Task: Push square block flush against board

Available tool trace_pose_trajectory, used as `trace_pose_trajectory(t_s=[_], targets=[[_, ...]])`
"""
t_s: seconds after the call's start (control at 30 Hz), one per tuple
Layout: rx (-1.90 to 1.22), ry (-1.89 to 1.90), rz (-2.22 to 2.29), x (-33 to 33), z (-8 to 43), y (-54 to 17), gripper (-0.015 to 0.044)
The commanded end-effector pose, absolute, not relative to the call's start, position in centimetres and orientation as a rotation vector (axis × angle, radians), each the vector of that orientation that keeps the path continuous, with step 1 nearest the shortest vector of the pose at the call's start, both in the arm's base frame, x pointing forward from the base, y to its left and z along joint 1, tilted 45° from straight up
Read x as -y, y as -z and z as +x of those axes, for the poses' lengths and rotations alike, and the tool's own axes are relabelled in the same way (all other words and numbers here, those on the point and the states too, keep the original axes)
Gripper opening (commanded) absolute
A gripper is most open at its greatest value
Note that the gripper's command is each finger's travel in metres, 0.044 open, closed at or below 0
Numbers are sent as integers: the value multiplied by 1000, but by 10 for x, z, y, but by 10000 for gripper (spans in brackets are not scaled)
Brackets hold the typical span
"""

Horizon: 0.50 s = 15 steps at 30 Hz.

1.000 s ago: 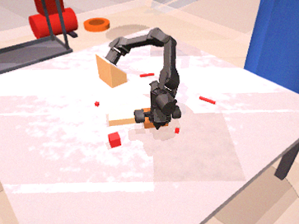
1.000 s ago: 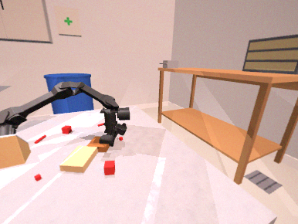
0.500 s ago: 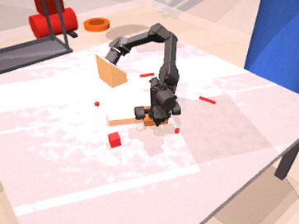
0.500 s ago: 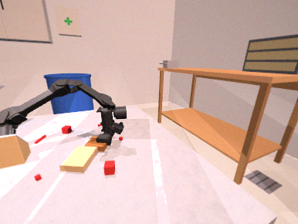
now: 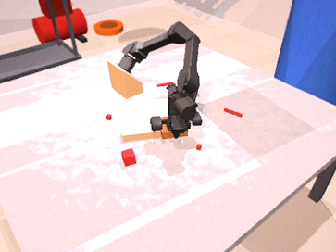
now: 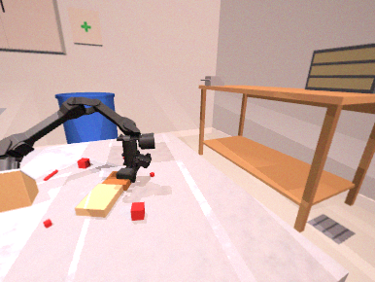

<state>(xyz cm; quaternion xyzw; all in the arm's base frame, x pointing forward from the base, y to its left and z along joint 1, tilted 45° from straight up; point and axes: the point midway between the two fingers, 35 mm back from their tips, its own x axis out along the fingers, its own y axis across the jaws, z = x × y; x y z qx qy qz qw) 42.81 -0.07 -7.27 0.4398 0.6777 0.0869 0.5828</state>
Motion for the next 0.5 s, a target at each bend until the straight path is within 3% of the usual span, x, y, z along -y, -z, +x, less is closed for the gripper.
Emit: trace_pose_trajectory(t_s=[0.0,0.47], targets=[[-1594,-203,1033,-5,420,72,0],[-1594,-203,1033,-7,415,71,0]])
